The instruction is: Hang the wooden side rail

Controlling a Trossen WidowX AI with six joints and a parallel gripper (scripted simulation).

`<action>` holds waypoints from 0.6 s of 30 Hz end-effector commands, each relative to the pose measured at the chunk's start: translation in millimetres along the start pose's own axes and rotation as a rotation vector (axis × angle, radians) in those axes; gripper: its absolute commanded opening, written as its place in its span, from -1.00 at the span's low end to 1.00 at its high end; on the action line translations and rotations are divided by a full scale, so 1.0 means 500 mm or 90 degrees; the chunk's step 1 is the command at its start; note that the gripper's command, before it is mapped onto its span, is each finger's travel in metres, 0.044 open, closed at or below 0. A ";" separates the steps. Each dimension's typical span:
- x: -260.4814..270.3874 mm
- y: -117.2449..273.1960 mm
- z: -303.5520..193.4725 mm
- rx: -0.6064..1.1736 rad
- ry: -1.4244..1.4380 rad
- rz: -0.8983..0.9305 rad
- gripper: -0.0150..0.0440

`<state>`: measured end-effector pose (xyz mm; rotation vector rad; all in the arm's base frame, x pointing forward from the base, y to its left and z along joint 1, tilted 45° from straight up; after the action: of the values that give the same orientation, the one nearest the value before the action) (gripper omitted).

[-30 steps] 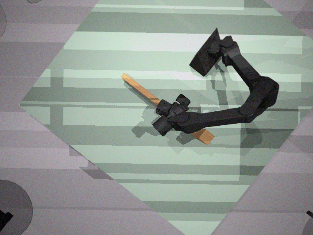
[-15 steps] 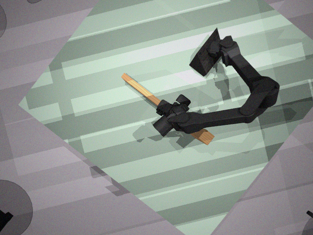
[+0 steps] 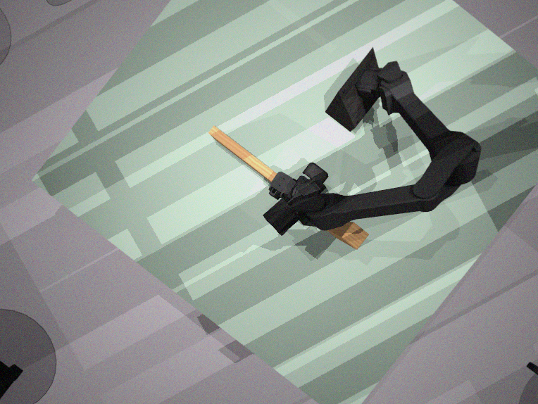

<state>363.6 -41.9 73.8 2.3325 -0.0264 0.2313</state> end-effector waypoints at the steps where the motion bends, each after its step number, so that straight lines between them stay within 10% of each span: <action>1: 0.005 0.011 -0.003 -0.003 0.002 0.009 -0.49; 18: 0.007 0.011 -0.007 -0.003 0.002 0.009 -0.49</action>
<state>364.4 -40.8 75.0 2.3328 -0.0260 0.2284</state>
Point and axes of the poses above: the point midway between the two fingers, 35 mm back from their tips, its own y axis back along the fingers, its own x axis across the jaws, z = x × y, the point moved 8 cm from there along y, back along the fingers, and after that the axes turned 13 degrees about y, right-handed, at the moved point
